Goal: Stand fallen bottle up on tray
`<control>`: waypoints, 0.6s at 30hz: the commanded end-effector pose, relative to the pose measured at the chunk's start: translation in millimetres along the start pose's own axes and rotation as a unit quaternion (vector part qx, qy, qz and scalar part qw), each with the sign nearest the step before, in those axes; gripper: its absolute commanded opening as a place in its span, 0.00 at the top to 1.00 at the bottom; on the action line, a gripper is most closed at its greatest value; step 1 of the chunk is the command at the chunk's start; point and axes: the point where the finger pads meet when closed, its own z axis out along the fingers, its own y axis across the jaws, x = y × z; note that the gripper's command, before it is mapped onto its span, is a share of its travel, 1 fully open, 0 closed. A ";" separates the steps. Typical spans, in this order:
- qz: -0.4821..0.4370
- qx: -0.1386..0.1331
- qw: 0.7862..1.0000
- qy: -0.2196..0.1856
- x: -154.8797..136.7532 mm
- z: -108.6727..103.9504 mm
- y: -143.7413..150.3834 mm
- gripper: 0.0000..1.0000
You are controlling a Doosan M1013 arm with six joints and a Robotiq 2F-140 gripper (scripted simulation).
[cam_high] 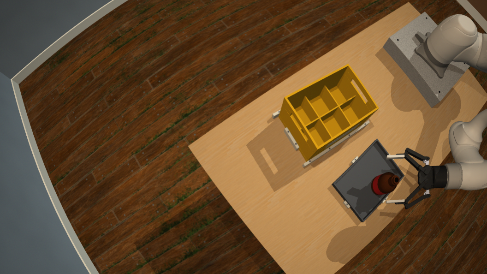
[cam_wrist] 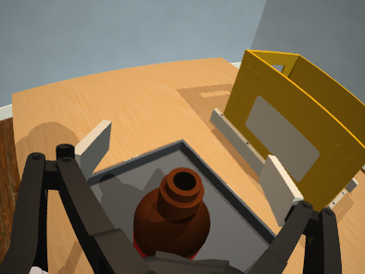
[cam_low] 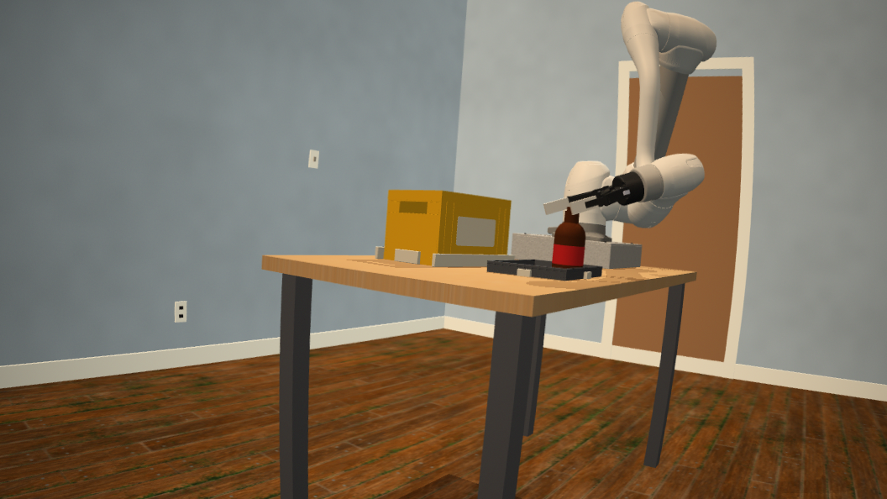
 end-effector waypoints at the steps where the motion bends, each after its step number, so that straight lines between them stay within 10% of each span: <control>1: -0.003 -0.002 1.000 -0.002 3.8 0.7 4.0 0.00; 18: -0.003 -0.002 1.000 -0.002 34.3 -10.3 4.0 0.00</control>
